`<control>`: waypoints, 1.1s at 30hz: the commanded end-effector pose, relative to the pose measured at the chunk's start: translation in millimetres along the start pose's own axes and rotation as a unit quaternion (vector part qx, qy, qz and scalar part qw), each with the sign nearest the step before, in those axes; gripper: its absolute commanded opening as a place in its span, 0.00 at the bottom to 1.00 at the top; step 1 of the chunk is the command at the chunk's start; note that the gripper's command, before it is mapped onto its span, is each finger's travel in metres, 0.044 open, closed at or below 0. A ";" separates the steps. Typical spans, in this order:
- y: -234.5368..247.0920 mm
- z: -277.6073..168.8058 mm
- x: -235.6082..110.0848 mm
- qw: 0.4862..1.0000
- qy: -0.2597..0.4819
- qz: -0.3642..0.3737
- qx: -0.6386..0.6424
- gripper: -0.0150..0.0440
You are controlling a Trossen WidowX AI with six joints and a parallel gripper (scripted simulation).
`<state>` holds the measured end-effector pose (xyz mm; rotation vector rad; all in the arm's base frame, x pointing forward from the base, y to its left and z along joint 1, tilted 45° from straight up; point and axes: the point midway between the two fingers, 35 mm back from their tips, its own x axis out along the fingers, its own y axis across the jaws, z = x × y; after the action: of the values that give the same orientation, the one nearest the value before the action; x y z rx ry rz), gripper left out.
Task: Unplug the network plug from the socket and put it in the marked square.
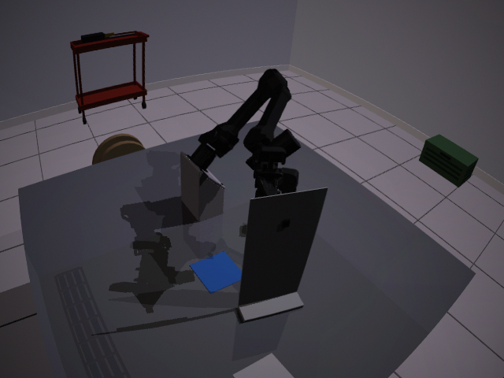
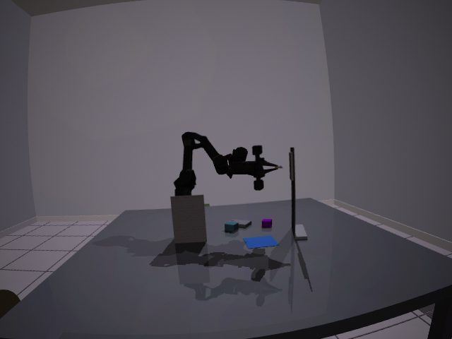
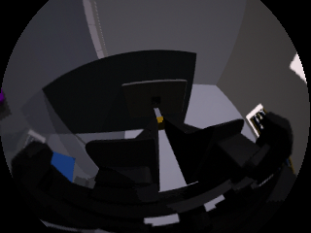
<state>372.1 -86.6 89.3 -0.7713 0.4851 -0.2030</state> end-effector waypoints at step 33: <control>0.5 -5.3 -18.7 1.000 0.000 0.001 -0.001 0.25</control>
<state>355.5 -83.7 91.9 -0.7717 0.4855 -0.2011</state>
